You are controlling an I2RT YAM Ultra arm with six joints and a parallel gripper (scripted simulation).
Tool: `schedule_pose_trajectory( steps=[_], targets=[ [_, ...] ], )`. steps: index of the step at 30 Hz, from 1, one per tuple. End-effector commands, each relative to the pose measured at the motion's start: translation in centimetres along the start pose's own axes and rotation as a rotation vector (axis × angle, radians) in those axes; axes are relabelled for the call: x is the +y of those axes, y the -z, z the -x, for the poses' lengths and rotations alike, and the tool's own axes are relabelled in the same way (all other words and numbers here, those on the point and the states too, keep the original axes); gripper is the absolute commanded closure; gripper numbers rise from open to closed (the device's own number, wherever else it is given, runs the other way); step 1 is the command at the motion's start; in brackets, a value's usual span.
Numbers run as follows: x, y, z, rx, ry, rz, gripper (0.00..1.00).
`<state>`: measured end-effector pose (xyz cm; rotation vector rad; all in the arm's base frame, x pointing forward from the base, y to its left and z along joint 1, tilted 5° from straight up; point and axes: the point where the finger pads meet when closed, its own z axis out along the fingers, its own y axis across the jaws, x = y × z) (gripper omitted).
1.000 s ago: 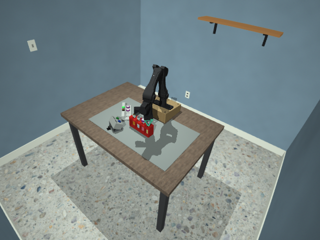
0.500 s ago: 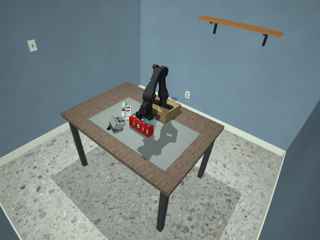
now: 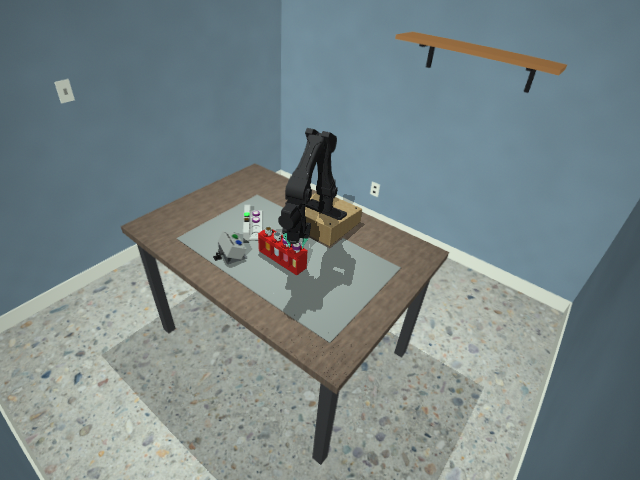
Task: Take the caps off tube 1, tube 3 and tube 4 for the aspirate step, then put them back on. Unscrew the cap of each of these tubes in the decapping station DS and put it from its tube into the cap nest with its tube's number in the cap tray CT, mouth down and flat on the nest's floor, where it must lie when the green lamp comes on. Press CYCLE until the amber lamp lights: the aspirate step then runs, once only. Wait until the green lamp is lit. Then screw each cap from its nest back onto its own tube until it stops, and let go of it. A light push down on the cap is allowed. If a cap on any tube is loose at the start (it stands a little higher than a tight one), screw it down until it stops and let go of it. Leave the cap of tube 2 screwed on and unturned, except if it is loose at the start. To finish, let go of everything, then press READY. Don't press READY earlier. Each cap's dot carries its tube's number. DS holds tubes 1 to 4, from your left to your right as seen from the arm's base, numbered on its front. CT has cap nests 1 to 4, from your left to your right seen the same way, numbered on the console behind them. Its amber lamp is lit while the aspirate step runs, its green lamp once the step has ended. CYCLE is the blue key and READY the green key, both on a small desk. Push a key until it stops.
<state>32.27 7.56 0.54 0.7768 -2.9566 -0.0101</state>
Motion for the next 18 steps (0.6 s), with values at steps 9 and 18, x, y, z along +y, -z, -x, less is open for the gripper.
schedule_pose_trajectory(
  steps=[9,18],
  targets=[
    [-0.13,0.33,0.14,-0.010,0.557,-0.008,0.51],
    [-0.12,0.27,0.13,-0.010,0.557,-0.008,1.00]
  ],
)
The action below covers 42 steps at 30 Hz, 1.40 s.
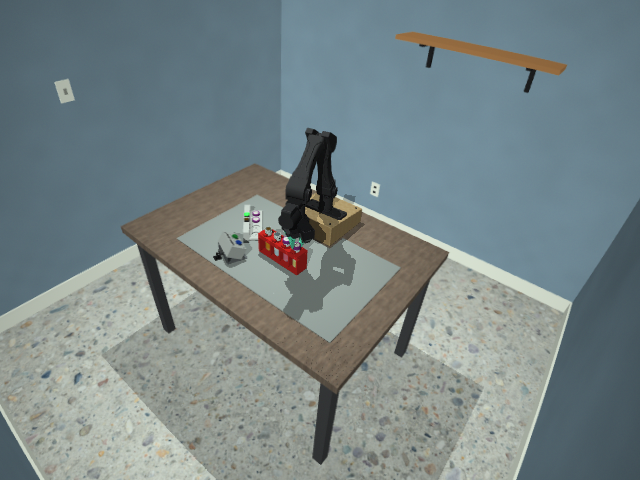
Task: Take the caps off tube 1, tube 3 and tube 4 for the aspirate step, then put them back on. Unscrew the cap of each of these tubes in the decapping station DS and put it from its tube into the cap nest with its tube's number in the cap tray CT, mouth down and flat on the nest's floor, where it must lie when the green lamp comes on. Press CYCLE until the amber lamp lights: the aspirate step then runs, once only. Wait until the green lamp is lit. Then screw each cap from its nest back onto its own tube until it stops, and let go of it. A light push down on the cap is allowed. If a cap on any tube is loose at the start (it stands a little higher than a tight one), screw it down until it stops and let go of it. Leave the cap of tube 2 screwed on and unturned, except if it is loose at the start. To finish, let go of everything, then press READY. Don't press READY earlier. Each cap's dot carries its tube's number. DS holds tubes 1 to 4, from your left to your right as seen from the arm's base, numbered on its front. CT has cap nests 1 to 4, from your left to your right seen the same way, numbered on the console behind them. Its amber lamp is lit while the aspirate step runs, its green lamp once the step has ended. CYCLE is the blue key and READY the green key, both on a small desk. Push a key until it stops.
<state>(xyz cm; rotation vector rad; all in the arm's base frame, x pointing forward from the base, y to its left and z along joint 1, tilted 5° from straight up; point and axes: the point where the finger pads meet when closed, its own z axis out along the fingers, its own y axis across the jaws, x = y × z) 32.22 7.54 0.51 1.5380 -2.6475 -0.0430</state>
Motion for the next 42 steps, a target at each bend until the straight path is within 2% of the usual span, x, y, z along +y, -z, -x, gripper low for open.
schedule_pose_trajectory(
  steps=[1,12,24,26,41,42],
  targets=[
    [-0.20,0.29,0.09,-0.008,0.019,-0.009,1.00],
    [-0.20,0.30,0.10,-0.008,0.019,-0.009,1.00],
    [-0.21,0.27,0.09,-0.010,-0.581,-0.007,1.00],
    [-0.21,0.27,0.09,-0.010,-0.581,-0.007,1.00],
    [-0.21,0.21,0.09,-0.013,-1.331,-0.003,1.00],
    [-0.21,0.21,0.09,-0.013,-1.331,-0.003,1.00]
  ],
)
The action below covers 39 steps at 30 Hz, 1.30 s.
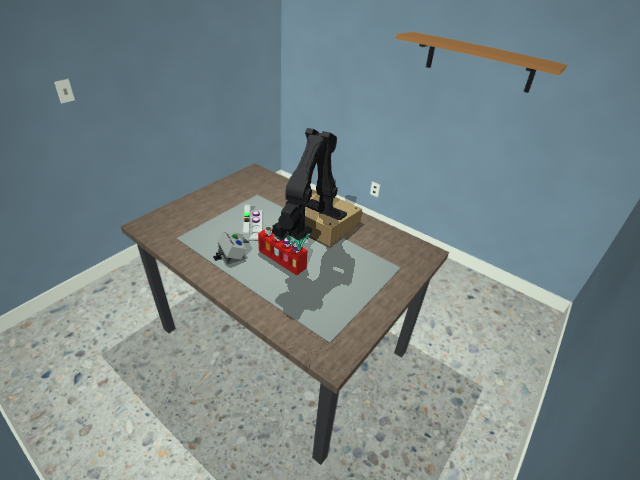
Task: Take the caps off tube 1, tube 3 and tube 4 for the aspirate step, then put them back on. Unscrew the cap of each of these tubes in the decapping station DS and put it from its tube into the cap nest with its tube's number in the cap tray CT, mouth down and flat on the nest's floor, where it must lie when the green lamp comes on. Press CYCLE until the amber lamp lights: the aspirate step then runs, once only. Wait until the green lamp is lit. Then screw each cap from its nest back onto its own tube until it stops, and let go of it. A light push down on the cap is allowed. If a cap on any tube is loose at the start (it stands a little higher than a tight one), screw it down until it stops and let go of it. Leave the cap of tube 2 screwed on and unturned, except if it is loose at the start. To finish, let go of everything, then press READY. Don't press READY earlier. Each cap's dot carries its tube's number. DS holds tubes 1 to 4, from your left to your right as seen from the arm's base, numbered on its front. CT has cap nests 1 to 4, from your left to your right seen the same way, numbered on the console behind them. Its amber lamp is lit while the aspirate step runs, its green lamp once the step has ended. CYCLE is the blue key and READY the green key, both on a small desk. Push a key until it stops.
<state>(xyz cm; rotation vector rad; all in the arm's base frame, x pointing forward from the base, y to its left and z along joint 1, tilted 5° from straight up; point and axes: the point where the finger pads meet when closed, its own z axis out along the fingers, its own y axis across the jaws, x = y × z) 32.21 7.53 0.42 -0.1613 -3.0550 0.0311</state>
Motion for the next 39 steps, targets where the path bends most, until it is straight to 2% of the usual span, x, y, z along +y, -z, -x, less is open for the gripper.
schedule_pose_trajectory(
  steps=[1,8,18,19,29,39],
  targets=[
    [0.0,0.3,0.2,-0.011,-0.173,0.005,1.00],
    [0.0,0.3,0.2,-0.011,-0.515,0.006,1.00],
    [0.0,0.3,0.2,-0.011,-0.515,0.006,1.00],
    [0.0,0.3,0.2,-0.011,-0.515,0.006,0.51],
    [0.0,0.3,0.2,-0.011,-0.515,0.006,0.51],
    [0.0,2.7,0.2,-0.011,-0.515,0.007,0.51]
  ],
)
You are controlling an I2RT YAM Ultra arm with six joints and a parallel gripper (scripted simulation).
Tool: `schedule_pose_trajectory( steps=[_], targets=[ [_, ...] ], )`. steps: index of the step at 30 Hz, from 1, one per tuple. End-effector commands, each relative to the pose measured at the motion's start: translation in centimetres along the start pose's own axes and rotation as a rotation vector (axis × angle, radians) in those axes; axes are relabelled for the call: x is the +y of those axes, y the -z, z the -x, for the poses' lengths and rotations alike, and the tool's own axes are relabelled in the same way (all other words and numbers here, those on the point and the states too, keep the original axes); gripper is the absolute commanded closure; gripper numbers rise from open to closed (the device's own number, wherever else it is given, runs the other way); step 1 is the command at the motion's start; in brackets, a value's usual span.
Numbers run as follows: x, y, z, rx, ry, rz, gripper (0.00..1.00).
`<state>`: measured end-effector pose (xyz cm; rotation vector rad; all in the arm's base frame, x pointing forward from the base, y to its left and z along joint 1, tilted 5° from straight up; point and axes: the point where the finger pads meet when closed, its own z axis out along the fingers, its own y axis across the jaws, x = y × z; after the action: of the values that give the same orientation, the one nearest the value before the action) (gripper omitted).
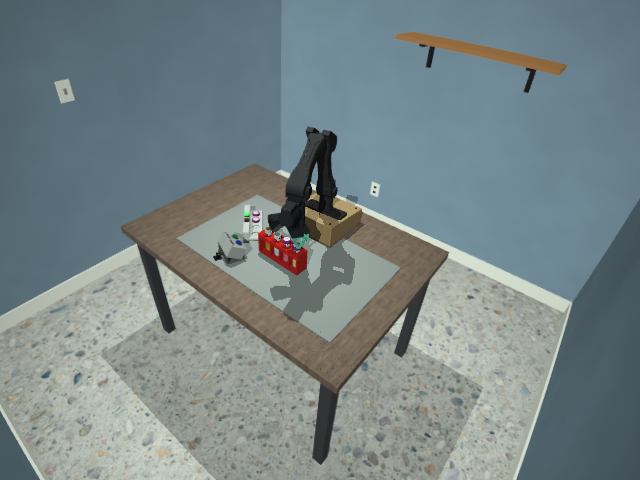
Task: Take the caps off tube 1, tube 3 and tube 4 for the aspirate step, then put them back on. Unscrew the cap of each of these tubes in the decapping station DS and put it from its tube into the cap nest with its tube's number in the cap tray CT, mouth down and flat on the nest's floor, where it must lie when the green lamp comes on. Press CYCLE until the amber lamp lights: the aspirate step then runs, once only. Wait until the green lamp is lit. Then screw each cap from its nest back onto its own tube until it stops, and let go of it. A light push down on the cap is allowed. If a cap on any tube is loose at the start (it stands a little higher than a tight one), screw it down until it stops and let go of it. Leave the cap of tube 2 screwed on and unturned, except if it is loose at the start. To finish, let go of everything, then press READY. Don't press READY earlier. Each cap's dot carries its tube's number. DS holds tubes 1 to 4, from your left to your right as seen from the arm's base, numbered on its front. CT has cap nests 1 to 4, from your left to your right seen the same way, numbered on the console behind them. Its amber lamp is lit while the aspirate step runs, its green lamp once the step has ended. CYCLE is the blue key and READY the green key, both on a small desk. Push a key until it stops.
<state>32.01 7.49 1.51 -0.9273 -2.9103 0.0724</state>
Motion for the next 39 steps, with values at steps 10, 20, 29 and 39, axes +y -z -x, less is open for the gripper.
schedule_pose_trajectory(
  steps=[10,20,29,39],
  targets=[
    [0.3,3.8,0.3,-0.018,-0.004,0.019,0.51],
    [-5.4,3.7,1.7,-0.016,-0.236,0.019,0.53],
    [-12.0,3.6,3.2,-0.017,-0.236,0.018,0.53],
    [-19.3,3.6,4.9,-0.018,-0.236,0.015,0.53]
  ],
)
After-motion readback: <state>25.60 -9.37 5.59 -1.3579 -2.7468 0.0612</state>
